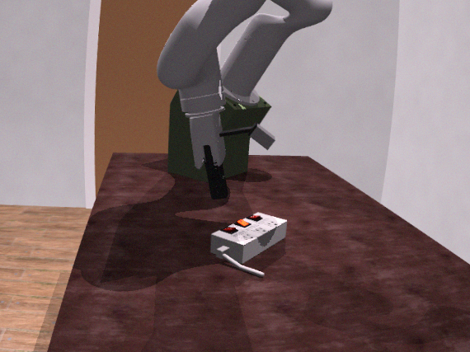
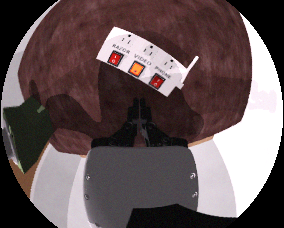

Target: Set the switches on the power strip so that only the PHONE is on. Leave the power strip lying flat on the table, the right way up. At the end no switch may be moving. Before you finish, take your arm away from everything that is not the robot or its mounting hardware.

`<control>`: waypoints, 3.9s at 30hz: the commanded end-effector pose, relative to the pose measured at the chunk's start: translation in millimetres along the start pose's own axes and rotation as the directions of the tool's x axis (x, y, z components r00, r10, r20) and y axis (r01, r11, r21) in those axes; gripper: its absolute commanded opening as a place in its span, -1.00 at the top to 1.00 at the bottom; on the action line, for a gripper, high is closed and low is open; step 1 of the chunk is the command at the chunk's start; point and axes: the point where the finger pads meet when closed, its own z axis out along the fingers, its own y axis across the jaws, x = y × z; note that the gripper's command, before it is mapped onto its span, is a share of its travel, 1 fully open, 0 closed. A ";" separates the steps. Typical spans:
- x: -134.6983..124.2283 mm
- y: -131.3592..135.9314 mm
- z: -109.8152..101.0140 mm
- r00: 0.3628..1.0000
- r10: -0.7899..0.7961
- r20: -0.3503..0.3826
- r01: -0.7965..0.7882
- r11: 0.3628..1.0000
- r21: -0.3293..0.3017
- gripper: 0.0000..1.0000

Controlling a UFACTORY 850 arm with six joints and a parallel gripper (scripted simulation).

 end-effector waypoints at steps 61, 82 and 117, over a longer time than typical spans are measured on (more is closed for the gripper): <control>3.3 -0.1 -12.9 1.000 0.000 -0.001 0.000 1.000 0.001 1.00; 3.3 -0.1 -12.9 1.000 0.000 -0.001 0.000 1.000 0.001 -1.00; 46.8 2.5 -21.8 0.926 -0.120 -0.357 0.144 0.989 0.041 -1.00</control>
